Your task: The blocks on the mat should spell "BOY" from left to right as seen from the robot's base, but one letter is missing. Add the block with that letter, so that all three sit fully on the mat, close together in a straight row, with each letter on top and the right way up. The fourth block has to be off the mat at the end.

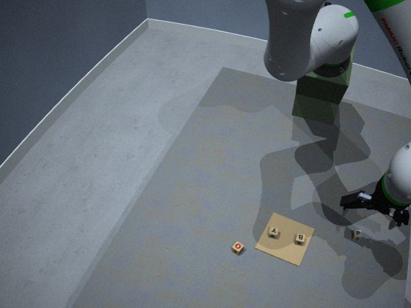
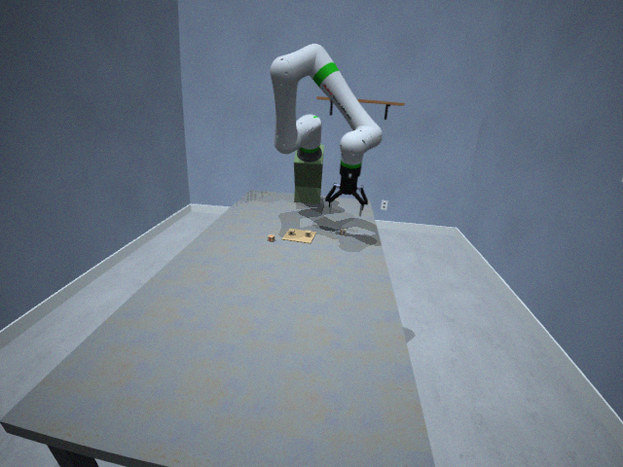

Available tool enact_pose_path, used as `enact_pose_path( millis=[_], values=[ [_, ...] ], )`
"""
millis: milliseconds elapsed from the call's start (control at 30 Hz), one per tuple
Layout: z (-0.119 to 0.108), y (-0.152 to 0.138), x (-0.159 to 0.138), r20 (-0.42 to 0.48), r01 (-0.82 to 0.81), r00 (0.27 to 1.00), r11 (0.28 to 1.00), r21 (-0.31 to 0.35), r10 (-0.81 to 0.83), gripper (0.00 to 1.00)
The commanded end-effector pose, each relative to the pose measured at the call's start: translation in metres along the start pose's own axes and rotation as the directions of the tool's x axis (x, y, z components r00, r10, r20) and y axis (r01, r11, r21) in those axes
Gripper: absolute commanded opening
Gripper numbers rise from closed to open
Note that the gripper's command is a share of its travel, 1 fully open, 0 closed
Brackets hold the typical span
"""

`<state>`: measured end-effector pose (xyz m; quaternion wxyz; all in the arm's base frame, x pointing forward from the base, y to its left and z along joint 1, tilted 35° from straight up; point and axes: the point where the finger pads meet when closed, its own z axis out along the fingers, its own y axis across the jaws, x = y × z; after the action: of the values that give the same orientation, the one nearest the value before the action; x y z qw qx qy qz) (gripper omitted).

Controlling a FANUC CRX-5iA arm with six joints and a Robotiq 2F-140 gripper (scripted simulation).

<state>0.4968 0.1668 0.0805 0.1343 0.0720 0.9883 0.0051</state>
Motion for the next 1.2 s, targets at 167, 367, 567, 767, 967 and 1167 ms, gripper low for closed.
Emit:
enact_pose_path(
  millis=[167, 367, 567, 767, 967, 1167],
  values=[
    [0.000, 0.000, 0.000, 0.000, 0.000, 1.000, 1.000, 0.000, 0.000, 1.00],
    [0.000, 0.000, 0.000, 0.000, 0.000, 1.000, 1.000, 0.000, 0.000, 1.00],
    [0.000, 0.000, 0.000, 0.000, -0.004, 1.000, 1.000, 0.000, 0.004, 1.00],
    [-0.003, -0.003, -0.003, -0.003, -0.058, 0.998, 0.998, 0.004, 0.058, 1.00],
    [-0.010, -0.011, -0.011, -0.010, -0.213, 0.977, 0.977, 0.017, 0.213, 1.00],
    [-0.018, -0.018, -0.017, -0.014, -0.356, 0.934, 0.934, 0.031, 0.356, 1.00]
  ],
)
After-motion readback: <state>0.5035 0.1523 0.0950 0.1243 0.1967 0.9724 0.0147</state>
